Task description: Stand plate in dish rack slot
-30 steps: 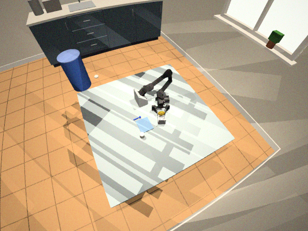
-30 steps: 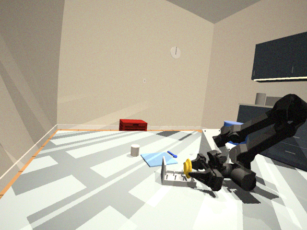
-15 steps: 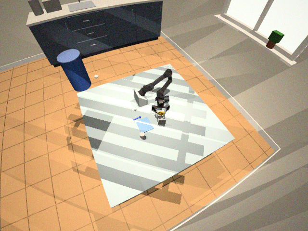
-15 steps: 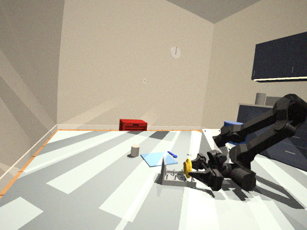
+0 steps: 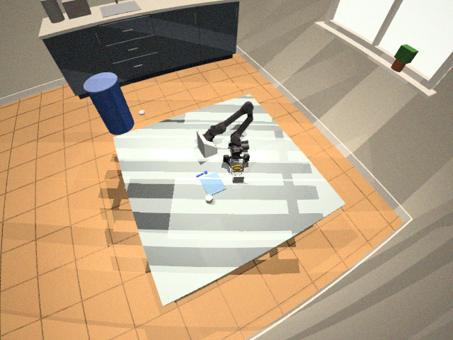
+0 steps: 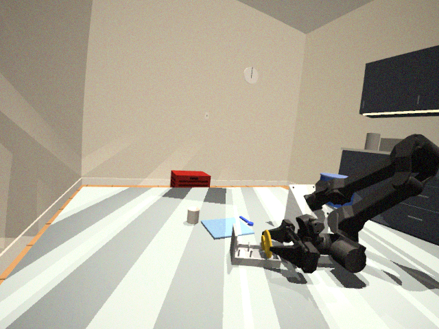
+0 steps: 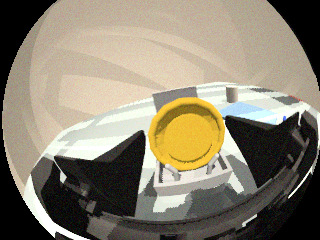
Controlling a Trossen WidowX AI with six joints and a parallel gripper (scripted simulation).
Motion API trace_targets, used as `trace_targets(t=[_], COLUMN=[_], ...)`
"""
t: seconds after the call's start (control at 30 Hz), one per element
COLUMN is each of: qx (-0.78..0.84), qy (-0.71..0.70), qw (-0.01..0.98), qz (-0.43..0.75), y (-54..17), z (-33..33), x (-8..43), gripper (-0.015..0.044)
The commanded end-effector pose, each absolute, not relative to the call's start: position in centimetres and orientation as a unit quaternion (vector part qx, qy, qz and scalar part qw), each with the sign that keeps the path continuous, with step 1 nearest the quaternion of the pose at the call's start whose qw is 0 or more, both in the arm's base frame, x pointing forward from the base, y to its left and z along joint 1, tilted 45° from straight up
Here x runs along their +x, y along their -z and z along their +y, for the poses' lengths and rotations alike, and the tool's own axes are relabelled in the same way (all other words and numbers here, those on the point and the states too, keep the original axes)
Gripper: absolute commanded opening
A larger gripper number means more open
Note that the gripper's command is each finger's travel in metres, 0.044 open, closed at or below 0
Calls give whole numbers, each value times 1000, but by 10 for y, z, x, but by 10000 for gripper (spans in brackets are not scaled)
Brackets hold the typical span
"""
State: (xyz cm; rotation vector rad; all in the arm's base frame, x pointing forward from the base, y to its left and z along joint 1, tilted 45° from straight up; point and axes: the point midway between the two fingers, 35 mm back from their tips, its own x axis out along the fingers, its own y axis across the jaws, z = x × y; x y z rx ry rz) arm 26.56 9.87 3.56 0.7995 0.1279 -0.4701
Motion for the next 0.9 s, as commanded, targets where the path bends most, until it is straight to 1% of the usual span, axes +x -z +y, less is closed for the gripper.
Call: trace_targets(t=[0.0,0.5,0.67,0.87], qx=[385,378,368,294], qy=[228,229,231,250], qw=[892,895,898,914], qz=[63,61,66,128], y=[-39,-120,-123,-112], z=[96,26,21,12], x=[267,269,269,279], gripper=[400,400,400,400])
